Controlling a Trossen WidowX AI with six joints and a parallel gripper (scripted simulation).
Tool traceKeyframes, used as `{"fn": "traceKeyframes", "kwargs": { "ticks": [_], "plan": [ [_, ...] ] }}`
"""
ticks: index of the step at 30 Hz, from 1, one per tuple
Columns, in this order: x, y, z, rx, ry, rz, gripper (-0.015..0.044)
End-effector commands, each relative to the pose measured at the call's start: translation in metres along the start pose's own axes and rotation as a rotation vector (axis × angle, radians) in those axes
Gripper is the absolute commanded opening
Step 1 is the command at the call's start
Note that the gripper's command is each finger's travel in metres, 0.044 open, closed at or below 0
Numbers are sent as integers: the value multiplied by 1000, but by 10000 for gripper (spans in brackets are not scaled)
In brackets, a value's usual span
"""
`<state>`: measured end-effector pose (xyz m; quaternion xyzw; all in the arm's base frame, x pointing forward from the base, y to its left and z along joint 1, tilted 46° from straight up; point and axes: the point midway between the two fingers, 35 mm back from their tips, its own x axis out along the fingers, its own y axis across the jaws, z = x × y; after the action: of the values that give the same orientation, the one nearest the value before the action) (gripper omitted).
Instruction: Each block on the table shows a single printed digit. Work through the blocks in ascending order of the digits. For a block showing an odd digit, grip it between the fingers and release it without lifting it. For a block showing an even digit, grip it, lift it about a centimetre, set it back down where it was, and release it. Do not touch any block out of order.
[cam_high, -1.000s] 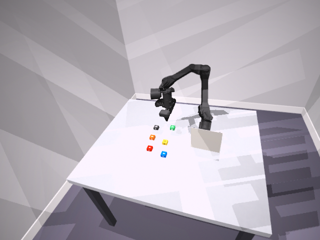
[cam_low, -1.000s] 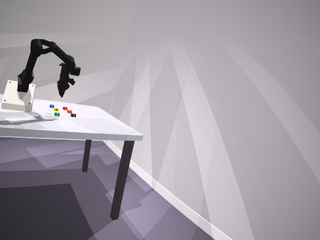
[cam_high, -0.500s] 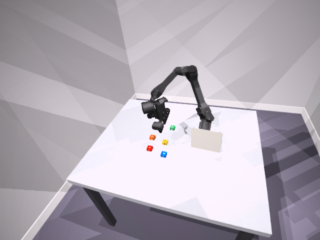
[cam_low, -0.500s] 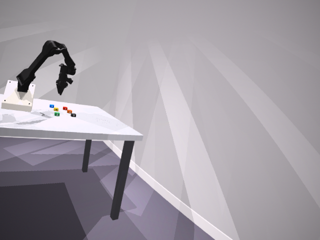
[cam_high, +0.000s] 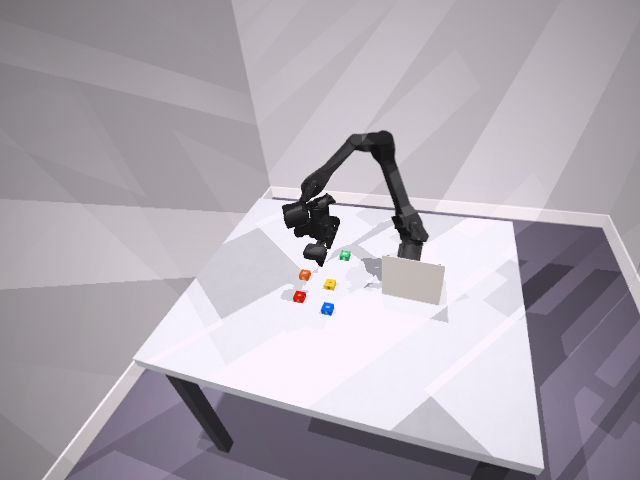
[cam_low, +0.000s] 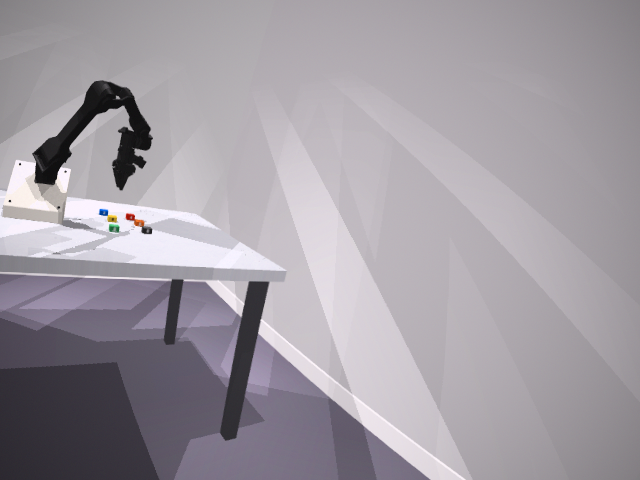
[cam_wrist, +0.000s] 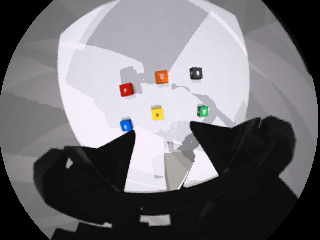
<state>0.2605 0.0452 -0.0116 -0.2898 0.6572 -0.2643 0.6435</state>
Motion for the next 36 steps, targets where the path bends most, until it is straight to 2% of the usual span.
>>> {"fn": "traceKeyframes", "kwargs": {
  "ticks": [1,5,8,31,36],
  "plan": [
    [-2,23,-3,0,1,12,400],
    [-3,88,-24,-1,1,16,400],
    [-2,109,-34,1,2,12,400],
    [-2,109,-32,1,2,13,400],
    [-5,103,24,1,-1,17,400]
  ]
}}
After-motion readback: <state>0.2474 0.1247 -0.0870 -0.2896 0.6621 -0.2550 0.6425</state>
